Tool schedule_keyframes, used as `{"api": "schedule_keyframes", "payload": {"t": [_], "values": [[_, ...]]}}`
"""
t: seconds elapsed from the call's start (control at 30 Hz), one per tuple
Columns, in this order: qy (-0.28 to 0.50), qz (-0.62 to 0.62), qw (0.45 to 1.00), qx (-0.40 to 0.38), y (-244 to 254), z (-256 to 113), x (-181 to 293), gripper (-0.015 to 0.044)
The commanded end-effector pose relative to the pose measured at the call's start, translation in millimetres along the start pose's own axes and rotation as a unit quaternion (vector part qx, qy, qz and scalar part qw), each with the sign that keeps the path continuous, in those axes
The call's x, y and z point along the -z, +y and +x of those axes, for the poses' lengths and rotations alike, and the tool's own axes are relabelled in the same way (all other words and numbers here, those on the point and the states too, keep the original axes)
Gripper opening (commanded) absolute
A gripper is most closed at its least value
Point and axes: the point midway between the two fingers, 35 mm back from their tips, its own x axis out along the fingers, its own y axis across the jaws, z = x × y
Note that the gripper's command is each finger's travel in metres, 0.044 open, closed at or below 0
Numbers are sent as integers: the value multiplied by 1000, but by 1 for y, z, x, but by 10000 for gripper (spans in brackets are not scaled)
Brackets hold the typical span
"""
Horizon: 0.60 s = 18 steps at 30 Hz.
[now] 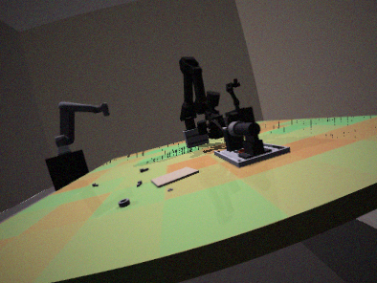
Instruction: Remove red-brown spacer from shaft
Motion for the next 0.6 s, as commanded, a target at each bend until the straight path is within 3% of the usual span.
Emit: {"api": "schedule_keyframes", "payload": {"t": [0.0, 0.57], "values": [[3, 1, 1000, -1, 1, 5, 5, 0], [3, 1, 1000, -1, 1, 3, 4, 0]]}}
